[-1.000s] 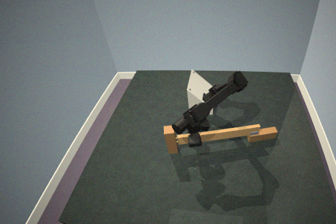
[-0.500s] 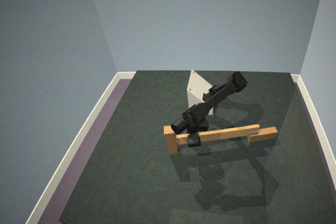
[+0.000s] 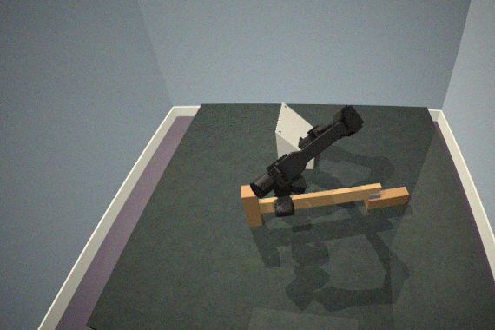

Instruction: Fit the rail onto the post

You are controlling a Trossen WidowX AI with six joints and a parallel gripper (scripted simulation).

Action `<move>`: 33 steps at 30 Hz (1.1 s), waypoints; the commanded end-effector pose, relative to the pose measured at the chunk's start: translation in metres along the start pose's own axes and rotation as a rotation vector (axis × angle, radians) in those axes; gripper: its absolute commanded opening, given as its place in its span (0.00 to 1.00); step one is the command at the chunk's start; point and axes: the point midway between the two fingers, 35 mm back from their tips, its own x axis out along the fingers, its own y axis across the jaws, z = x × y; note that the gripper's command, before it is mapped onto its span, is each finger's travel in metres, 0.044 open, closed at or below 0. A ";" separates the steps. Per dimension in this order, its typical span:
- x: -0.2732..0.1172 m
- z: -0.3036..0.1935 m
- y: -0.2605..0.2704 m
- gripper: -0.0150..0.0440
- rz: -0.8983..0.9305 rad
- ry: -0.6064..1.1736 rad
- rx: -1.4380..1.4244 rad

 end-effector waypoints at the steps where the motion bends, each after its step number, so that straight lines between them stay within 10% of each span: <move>1: -0.003 -0.003 0.000 0.25 -0.005 0.007 -0.001; 13: -0.003 -0.005 0.000 0.25 -0.005 0.007 -0.001; 29: 0.000 -0.001 0.000 0.97 0.004 -0.005 0.001; 33: 0.000 -0.001 0.000 1.00 0.004 -0.005 0.001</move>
